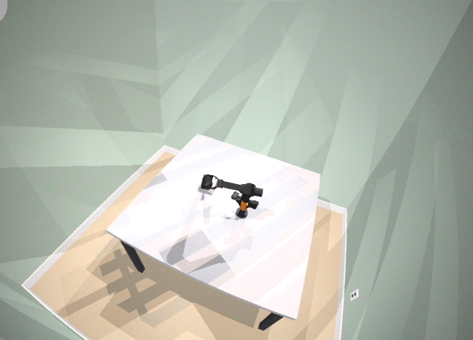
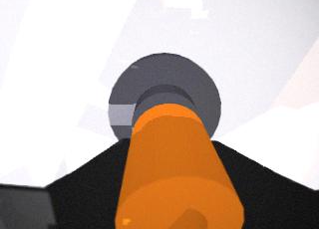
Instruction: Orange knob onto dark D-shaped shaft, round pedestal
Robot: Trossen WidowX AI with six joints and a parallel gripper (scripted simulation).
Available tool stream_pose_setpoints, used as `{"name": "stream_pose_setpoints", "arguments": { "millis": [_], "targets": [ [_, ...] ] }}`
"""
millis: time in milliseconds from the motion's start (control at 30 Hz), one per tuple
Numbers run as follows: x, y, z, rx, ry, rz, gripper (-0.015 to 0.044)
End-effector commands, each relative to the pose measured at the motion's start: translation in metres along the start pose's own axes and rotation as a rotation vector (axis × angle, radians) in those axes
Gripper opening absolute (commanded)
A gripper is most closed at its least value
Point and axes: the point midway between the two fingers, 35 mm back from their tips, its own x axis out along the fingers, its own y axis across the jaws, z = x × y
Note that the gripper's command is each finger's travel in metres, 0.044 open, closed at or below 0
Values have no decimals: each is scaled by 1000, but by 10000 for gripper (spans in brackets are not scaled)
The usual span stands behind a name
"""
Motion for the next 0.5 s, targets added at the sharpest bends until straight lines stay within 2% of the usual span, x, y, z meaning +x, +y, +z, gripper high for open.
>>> {"name": "stream_pose_setpoints", "arguments": {
  "millis": [0, 467],
  "targets": [
    [-1, 0, -2, 735, -2, -5, 0],
    [-5, 3, -4, 1575, -4, -4, 0]
  ]
}}
